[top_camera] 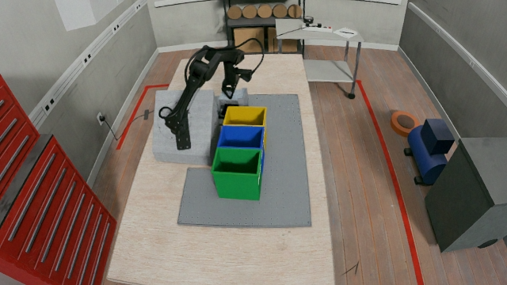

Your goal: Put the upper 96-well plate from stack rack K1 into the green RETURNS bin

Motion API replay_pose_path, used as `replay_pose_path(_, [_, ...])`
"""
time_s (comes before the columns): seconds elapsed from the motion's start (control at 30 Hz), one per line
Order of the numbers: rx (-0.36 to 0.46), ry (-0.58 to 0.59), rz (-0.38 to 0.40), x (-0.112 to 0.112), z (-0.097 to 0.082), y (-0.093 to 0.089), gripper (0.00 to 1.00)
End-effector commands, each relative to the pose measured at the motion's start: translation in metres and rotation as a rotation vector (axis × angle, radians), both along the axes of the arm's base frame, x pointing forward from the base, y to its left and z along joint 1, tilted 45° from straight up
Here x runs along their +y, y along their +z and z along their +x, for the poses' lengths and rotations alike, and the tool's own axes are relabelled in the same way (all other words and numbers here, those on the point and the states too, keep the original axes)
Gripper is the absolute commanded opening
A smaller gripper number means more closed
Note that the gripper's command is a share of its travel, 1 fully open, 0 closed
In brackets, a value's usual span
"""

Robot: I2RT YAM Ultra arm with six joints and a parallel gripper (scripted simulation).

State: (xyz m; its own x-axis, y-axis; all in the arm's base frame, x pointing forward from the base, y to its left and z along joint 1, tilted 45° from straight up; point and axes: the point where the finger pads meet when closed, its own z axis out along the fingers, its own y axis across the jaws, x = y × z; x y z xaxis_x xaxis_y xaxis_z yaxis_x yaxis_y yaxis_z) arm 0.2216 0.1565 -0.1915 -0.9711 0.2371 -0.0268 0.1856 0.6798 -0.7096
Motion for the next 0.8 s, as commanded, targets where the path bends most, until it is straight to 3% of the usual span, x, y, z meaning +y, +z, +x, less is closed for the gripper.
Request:
replay_pose_path(0.0, [-0.044,0.022,0.039,0.028,0.012,0.021,0.00])
replay_pose_path(0.77, [-0.041,0.020,0.041,0.052,0.015,0.047,0.00])
